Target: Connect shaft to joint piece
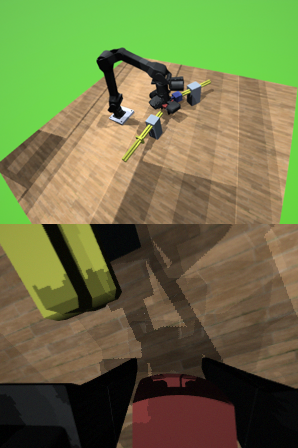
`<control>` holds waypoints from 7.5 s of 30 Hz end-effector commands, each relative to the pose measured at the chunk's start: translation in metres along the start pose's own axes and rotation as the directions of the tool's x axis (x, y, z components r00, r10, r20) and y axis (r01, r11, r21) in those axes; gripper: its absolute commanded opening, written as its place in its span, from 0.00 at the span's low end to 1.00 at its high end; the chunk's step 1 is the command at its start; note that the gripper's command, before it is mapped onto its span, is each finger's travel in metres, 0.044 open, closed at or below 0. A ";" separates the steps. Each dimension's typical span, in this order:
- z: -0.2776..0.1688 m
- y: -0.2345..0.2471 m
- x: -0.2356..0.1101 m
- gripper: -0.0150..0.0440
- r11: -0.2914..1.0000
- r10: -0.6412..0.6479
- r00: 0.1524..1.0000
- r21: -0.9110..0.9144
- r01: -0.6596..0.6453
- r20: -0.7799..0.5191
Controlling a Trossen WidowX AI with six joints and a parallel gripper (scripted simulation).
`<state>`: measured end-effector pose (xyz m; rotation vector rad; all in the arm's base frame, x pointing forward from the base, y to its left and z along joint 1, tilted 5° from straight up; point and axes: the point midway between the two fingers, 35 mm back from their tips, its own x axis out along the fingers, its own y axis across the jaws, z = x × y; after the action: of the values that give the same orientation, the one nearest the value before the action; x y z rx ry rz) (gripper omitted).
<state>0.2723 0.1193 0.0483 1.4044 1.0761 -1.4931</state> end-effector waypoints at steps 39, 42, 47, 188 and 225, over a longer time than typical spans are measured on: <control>0.000 0.000 0.001 0.56 1.000 0.000 1.000 0.005 0.000 -0.001; 0.000 0.000 0.001 0.56 1.000 0.000 1.000 0.005 0.000 -0.001; 0.000 0.000 0.001 0.56 1.000 0.000 1.000 0.005 0.000 -0.001; 0.003 0.007 -0.010 1.00 0.989 0.029 0.980 -0.150 0.001 0.199; -0.002 0.013 -0.076 1.00 0.892 0.033 0.999 -0.450 -0.036 -0.015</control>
<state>0.2868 0.1165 0.1095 1.1477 1.2616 -1.2062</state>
